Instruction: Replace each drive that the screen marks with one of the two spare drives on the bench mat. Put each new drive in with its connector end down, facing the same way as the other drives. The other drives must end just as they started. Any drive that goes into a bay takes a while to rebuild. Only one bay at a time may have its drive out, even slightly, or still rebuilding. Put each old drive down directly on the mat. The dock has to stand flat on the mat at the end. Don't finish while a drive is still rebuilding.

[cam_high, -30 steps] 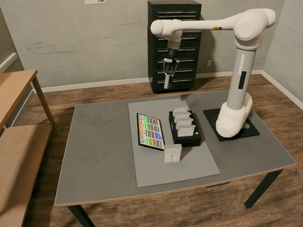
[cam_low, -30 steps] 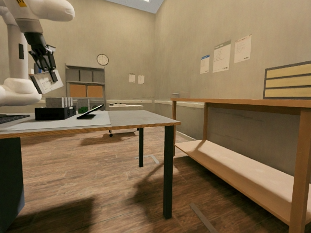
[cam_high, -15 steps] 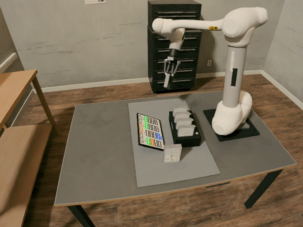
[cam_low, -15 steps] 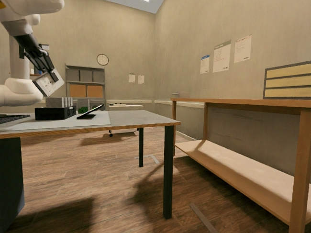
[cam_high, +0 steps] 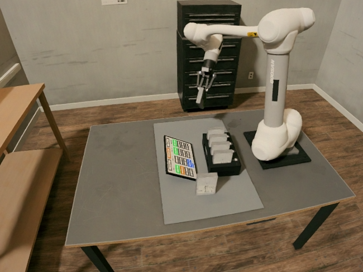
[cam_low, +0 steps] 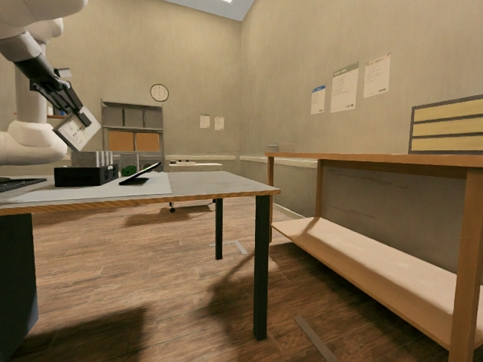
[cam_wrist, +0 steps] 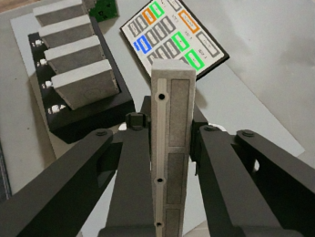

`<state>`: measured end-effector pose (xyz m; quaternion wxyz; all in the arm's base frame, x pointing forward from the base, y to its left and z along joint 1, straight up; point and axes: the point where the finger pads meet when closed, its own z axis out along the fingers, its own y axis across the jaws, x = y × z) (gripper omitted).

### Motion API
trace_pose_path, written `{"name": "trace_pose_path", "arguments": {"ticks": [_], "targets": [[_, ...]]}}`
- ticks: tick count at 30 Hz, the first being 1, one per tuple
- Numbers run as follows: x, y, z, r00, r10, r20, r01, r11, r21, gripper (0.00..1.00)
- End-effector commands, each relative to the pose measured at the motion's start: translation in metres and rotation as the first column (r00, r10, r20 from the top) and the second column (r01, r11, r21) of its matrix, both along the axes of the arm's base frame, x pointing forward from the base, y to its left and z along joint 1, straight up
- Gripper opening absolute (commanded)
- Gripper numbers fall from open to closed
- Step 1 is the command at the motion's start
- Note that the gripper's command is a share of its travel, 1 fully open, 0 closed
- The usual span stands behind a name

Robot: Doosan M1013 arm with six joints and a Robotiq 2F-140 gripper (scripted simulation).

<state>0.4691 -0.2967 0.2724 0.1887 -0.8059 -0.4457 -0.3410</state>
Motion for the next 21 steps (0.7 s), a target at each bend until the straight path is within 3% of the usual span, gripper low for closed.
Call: {"name": "trace_pose_path", "arguments": {"ticks": [1, 13, 21], "targets": [[0.0001, 0.0002, 0.0002, 1.000, 0.001, 0.012, -0.001, 1.000, 0.020, 0.10], [0.0003, 0.0008, 0.0000, 0.987, -0.019, 0.159, -0.023, 0.966, 0.256, 0.10], [0.0002, -0.0003, 0.0007, 0.980, -0.032, 0.198, -0.032, 0.949, 0.313, 0.10]]}}
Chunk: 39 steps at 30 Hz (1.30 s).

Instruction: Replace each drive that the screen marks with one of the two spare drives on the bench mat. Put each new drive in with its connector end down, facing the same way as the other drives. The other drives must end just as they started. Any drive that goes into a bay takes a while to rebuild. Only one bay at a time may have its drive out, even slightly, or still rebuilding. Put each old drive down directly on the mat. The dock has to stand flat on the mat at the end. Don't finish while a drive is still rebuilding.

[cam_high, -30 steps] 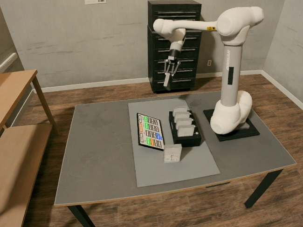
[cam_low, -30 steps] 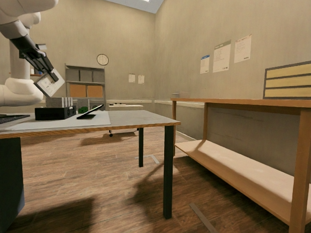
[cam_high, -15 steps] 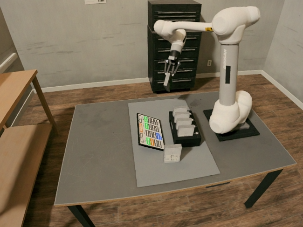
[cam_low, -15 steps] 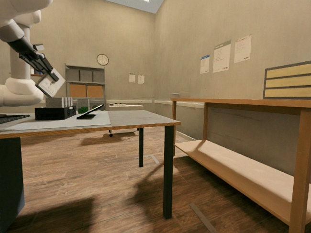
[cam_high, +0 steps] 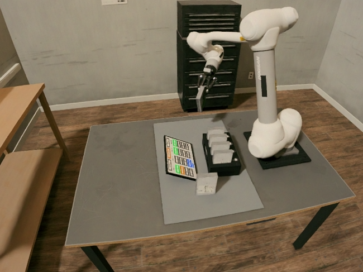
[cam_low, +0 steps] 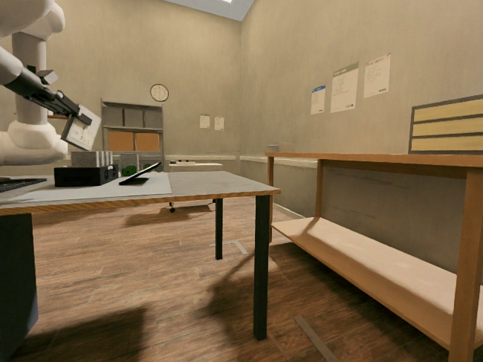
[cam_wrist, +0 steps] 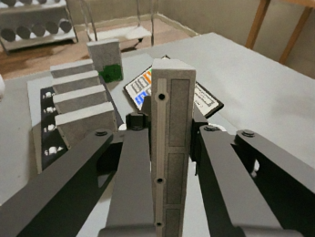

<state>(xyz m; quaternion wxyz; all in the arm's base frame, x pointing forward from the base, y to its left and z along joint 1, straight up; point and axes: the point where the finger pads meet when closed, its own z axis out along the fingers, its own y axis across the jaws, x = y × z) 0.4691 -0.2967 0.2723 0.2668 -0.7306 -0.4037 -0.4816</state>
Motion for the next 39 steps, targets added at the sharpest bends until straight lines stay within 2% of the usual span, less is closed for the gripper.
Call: {"name": "trace_pose_path", "arguments": {"ticks": [1, 11, 22, 26, 39], "targets": [[0.0001, -0.0003, 0.0009, 1.000, 0.000, 0.011, 0.000, 1.000, 0.014, 0.10], [0.0003, 0.0002, 0.0007, 1.000, 0.000, 0.027, -0.002, 0.999, 0.041, 0.10], [0.0004, 0.0008, 0.0008, 0.987, -0.019, 0.162, -0.024, 0.966, 0.257, 0.10], [0.0003, 0.0002, 0.0009, 0.979, -0.032, 0.200, -0.034, 0.948, 0.315, 0.10], [0.0001, -0.0004, 0.0010, 0.976, -0.038, 0.215, -0.037, 0.941, 0.338, 0.10]]}}
